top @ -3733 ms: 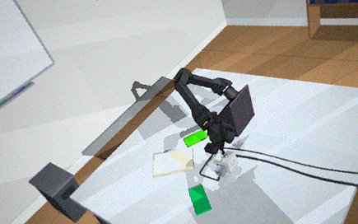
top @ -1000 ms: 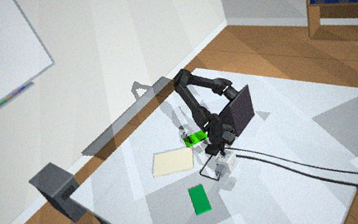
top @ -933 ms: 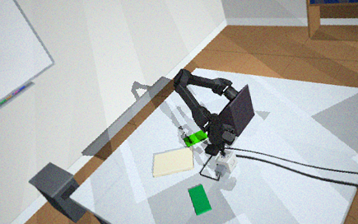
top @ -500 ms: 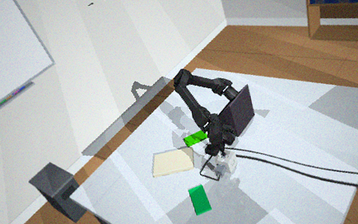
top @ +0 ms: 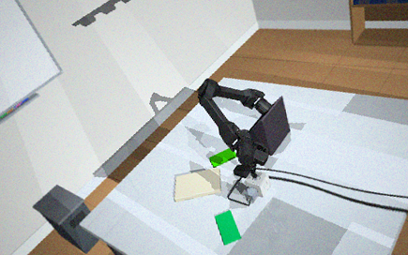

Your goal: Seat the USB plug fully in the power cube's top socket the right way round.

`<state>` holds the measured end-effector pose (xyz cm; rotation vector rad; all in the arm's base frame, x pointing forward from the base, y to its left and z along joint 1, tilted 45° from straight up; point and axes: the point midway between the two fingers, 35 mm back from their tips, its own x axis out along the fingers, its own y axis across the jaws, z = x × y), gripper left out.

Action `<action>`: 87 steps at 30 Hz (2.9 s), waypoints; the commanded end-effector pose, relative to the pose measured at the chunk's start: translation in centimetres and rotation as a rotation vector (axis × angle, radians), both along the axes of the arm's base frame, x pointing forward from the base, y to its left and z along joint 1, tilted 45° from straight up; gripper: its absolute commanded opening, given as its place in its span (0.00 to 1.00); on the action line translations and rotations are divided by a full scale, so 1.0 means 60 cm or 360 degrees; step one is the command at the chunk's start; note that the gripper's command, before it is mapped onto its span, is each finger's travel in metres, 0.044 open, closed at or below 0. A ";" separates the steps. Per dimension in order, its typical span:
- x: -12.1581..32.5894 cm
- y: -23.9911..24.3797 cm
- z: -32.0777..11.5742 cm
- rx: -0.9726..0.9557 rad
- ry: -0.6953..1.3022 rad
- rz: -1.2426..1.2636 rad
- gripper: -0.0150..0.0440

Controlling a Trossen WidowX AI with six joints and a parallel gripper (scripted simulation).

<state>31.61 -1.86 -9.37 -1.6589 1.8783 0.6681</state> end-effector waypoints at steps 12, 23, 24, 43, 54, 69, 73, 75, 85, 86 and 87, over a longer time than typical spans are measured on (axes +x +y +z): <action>0.000 -0.003 -0.002 -0.0003 0.0003 0.0007 0.25; 0.000 -0.004 -0.004 -0.0003 0.0003 0.0007 0.25; 0.000 -0.004 -0.004 -0.0003 0.0003 0.0007 0.25; 0.000 -0.005 -0.004 -0.0003 0.0003 0.0007 0.25; 0.000 -0.005 -0.004 -0.0003 0.0003 0.0007 0.25; 0.000 -0.001 -0.003 -0.0001 -0.0001 0.0010 0.42; 0.000 -0.001 -0.003 -0.0001 -0.0001 0.0010 0.42; 0.000 -0.001 -0.003 -0.0001 -0.0001 0.0010 0.42; 0.001 0.007 0.005 -0.0001 0.0000 0.0009 0.42; 0.001 0.008 0.006 -0.0001 0.0000 0.0009 0.42; 0.001 0.009 0.007 0.0000 0.0000 0.0009 0.42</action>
